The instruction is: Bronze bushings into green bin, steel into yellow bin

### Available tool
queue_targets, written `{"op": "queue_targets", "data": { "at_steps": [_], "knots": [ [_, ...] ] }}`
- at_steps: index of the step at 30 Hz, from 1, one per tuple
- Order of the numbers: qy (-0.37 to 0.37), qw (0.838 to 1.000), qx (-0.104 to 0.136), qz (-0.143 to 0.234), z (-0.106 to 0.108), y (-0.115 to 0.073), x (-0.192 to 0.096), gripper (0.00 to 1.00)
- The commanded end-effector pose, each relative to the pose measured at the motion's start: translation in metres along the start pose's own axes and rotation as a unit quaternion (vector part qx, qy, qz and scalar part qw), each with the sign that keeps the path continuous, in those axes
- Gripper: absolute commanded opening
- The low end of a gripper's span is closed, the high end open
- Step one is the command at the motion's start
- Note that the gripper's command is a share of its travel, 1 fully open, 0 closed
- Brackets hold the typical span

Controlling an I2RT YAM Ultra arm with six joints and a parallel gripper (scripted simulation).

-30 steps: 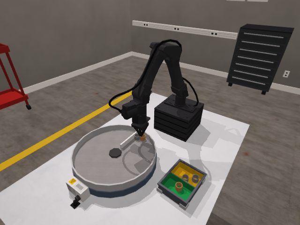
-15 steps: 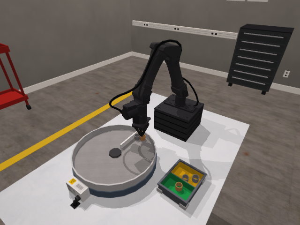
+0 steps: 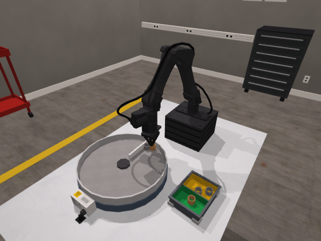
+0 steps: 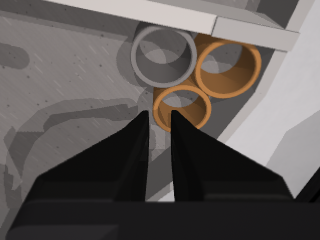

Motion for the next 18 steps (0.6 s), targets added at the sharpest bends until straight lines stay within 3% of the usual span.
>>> {"op": "queue_targets", "data": {
  "at_steps": [1, 11, 18],
  "knots": [
    [-0.006, 1.0, 0.01, -0.002, 0.005, -0.006, -0.002, 0.12],
    [-0.006, 1.0, 0.01, -0.002, 0.005, -0.006, -0.002, 0.12],
    [-0.006, 1.0, -0.005, 0.005, -0.002, 0.01, -0.006, 0.12]
  ]
}}
Point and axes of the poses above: the point where the finger pads meet when closed, its own y axis out along the fingers, its own z axis across the jaws, x = y × z, the point moved 6 cm from there along -y, back along the fingers, and after that the axes turned 1 degree about -y, right-handed, at the moved point
